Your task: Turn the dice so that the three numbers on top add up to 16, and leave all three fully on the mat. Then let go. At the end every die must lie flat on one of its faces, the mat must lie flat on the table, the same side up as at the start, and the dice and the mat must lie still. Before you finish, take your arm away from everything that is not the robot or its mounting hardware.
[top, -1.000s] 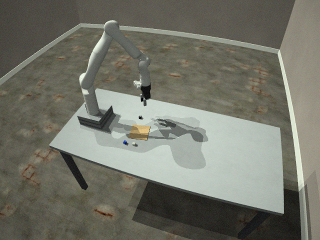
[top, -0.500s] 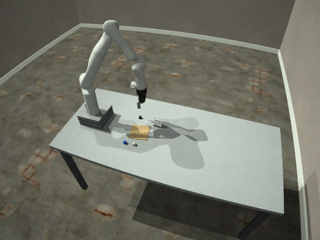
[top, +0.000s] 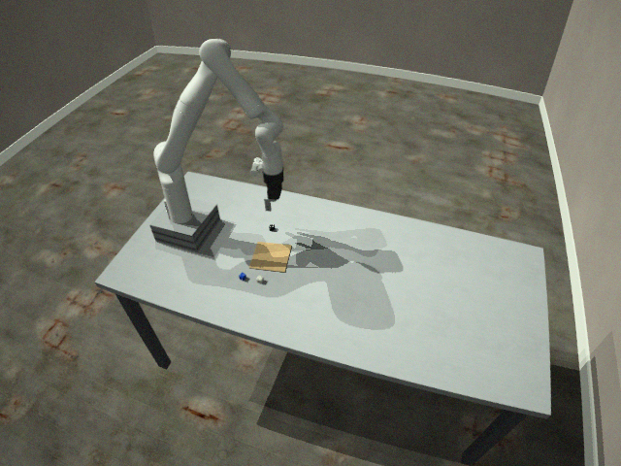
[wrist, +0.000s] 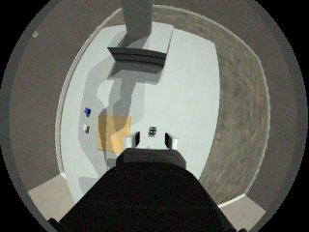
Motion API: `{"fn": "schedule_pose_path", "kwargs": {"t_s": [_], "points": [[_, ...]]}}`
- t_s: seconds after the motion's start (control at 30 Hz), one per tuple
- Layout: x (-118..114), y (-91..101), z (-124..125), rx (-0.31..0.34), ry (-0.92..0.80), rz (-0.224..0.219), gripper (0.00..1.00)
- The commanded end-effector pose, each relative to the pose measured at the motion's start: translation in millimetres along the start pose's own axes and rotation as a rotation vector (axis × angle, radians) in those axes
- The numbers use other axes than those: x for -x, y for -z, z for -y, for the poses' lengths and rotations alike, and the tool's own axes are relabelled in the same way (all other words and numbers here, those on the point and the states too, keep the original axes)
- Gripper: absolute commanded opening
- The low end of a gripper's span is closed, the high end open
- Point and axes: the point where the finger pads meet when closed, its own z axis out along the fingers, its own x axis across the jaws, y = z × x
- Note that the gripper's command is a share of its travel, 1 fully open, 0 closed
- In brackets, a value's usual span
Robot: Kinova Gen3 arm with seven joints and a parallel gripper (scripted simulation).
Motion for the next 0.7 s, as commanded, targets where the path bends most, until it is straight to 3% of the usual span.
{"fn": "schedule_pose_path", "kwargs": {"t_s": [0.0, 0.13, 0.2, 0.27, 0.37, 0.43, 0.47, 0.67], "points": [[-0.1, 0.5, -0.5, 0.002, 0.000, -0.001, 1.00], [-0.5, -3.5, -0.7, 0.002, -0.001, -0.001, 1.00], [-1.5, -20.3, -0.9, 0.001, -0.008, -0.002, 1.00], [-1.5, -20.3, -0.9, 0.001, -0.008, -0.002, 1.00], [-1.5, -47.8, 1.0, -0.002, -0.022, 0.000, 1.00], [-1.3, -51.8, 1.5, -0.002, -0.024, 0.000, 1.00], [-1.3, -51.8, 1.5, -0.002, -0.024, 0.000, 0.70], [-1.3, -51.8, 1.5, -0.002, -0.024, 0.000, 0.70]]}}
